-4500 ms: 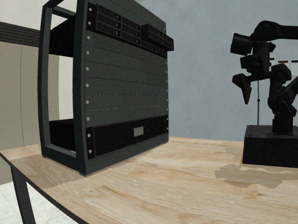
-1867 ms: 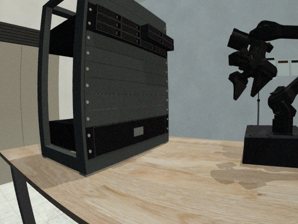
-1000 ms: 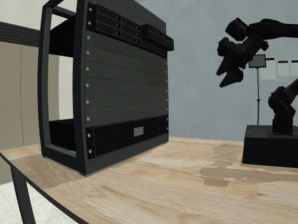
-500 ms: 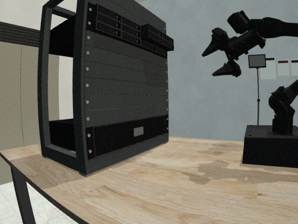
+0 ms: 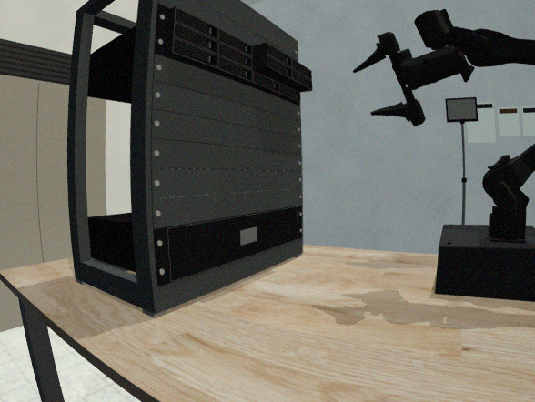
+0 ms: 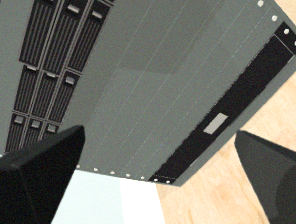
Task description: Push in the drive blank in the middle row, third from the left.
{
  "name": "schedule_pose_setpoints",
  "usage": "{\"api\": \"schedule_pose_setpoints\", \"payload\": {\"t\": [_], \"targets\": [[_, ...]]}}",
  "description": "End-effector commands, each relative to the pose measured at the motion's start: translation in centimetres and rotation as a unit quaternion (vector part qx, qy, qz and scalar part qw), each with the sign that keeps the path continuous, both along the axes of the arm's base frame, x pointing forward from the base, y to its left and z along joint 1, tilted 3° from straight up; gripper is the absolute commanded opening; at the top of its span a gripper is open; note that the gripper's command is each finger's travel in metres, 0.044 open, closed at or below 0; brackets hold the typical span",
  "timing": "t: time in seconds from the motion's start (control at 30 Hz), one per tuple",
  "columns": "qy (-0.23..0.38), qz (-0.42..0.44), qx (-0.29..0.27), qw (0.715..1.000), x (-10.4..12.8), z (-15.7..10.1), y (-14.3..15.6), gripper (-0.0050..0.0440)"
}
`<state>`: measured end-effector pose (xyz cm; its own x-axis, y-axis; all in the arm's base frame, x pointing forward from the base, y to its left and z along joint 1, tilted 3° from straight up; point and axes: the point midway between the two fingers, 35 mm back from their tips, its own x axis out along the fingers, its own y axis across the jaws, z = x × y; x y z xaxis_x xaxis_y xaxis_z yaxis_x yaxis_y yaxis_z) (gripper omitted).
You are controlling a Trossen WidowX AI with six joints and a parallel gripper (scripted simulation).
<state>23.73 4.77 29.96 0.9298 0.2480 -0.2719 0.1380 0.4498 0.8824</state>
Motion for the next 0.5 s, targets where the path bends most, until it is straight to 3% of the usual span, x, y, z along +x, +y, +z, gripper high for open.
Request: {"api": "schedule_pose_setpoints", "payload": {"t": [0.0,0.47], "targets": [[-0.023,-0.021,0.030,0.999,0.1,1.8,-0.4,0.0440],[-0.074,-0.076,0.166,0.980,0.4,5.5,-1.8,0.0440]]}}
